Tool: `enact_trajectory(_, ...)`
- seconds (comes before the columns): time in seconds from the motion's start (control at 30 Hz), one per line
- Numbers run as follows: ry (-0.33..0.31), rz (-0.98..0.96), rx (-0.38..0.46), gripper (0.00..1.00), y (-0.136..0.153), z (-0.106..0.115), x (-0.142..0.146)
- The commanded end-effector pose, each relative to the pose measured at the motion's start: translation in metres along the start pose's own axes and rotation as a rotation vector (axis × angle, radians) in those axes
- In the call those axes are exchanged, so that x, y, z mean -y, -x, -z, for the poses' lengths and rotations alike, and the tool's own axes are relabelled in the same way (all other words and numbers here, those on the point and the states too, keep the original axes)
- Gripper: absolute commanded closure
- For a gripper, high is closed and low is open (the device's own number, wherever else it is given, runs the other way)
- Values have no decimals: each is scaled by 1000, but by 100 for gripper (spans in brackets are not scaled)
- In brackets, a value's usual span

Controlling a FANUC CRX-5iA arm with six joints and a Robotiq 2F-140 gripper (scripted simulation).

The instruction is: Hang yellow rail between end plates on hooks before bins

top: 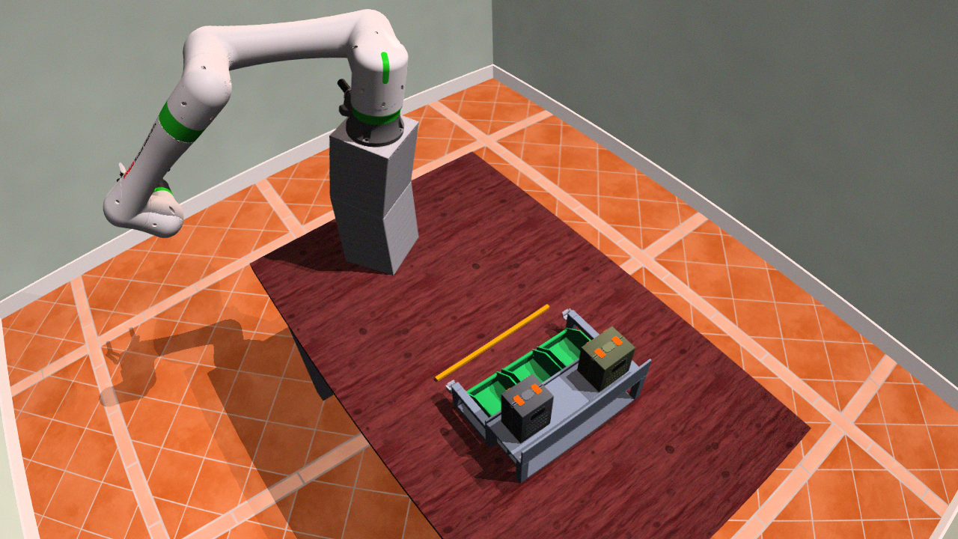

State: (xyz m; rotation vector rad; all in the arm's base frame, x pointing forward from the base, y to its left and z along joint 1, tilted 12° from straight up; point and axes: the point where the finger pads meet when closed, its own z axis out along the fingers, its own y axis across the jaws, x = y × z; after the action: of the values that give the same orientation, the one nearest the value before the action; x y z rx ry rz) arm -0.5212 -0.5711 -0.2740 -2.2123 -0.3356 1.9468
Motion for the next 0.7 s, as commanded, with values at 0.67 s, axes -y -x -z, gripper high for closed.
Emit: enact_trajectory(0.67,150,50,16,0,28,33,-67)
